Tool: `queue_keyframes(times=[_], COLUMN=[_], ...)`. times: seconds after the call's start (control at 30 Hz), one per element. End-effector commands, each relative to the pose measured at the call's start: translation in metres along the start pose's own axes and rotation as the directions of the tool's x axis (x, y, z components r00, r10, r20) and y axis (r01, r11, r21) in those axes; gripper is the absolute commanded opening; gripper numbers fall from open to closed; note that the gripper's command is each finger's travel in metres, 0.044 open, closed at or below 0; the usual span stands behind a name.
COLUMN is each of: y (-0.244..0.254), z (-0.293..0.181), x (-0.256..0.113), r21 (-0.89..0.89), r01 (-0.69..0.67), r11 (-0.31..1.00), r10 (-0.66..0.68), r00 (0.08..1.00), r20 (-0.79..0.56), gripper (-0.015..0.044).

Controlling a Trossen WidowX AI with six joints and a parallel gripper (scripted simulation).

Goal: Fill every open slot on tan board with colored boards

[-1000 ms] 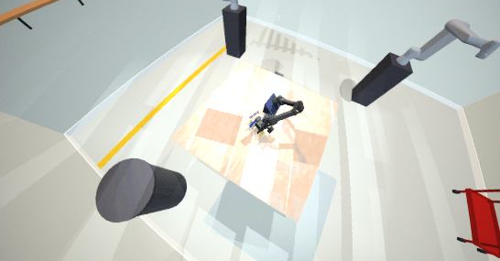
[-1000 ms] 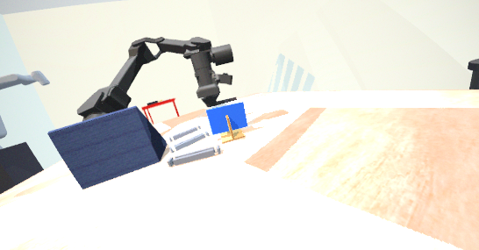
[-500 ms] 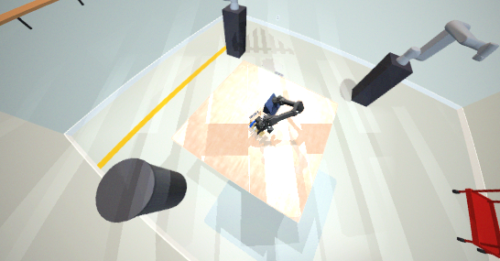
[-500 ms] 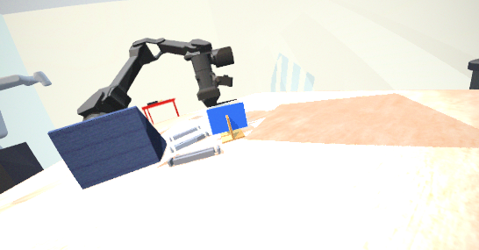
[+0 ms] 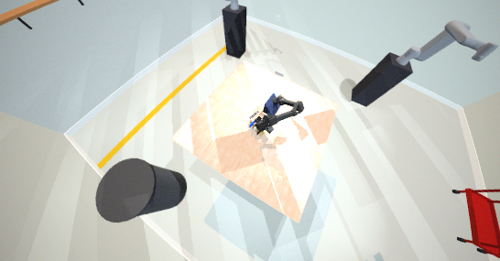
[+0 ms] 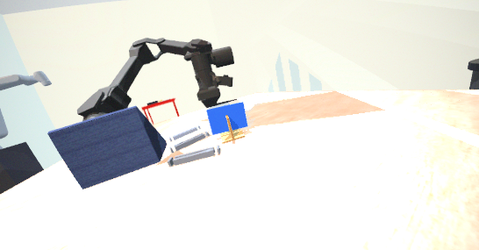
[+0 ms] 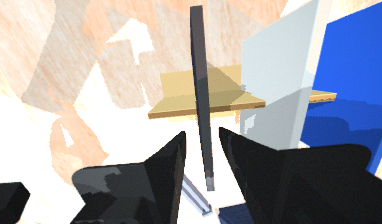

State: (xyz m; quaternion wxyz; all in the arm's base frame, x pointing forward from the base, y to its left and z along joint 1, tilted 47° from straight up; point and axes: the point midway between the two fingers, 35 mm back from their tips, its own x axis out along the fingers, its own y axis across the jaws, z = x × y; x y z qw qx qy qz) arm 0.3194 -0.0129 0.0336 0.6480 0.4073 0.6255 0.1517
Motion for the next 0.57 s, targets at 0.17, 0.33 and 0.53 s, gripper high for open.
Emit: queue_keyframes(times=[0.17, 0.33, 0.53], y=[-0.002, -0.002, -0.003], z=[0.001, 0.002, 0.004], x=[-0.07, -0.08, -0.08], r21=[0.003, 0.004, 0.004], r01=[0.0, -0.002, -0.002], r11=[1.0, 1.0, 1.0], r10=[0.0, 0.002, 0.002], r00=[1.0, 1.0, 1.0], r20=[0.002, 0.002, 0.002], gripper=[0.0167, 0.0167, 0.0167])
